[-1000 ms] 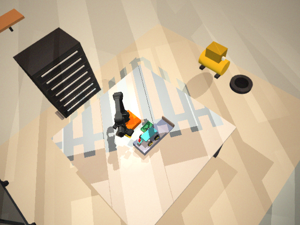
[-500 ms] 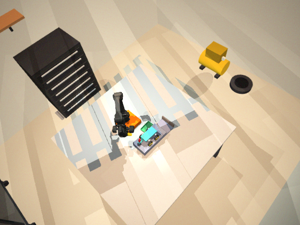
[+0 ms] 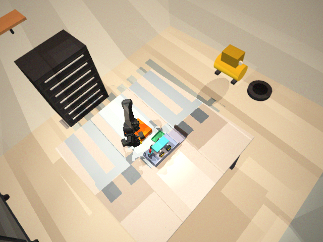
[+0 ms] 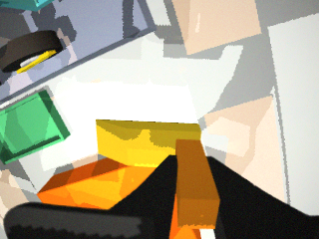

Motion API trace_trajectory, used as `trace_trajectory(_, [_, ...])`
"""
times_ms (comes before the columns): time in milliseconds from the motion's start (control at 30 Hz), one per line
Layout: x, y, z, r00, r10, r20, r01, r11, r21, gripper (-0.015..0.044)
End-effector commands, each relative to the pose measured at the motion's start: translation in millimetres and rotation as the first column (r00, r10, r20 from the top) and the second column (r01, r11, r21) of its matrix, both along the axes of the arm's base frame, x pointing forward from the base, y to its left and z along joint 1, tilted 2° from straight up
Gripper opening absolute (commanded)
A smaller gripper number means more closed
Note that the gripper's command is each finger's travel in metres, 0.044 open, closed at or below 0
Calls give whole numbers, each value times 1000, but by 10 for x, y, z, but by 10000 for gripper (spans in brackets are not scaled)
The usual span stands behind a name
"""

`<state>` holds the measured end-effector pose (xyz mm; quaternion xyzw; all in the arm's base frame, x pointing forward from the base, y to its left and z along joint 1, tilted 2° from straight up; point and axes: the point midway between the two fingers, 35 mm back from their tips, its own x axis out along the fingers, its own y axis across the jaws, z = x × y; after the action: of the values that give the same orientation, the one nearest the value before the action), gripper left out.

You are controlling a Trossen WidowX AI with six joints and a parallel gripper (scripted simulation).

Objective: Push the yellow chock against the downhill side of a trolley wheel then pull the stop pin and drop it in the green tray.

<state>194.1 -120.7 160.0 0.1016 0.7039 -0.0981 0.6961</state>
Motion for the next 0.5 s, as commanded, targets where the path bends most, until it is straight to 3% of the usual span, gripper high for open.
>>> trace_trajectory(0, [-7,-2,-1,986,167,-4,-167,986,0,0])
trace_trajectory(467, [-7,-1,-1,795,606,-2,-606,795,4,0])
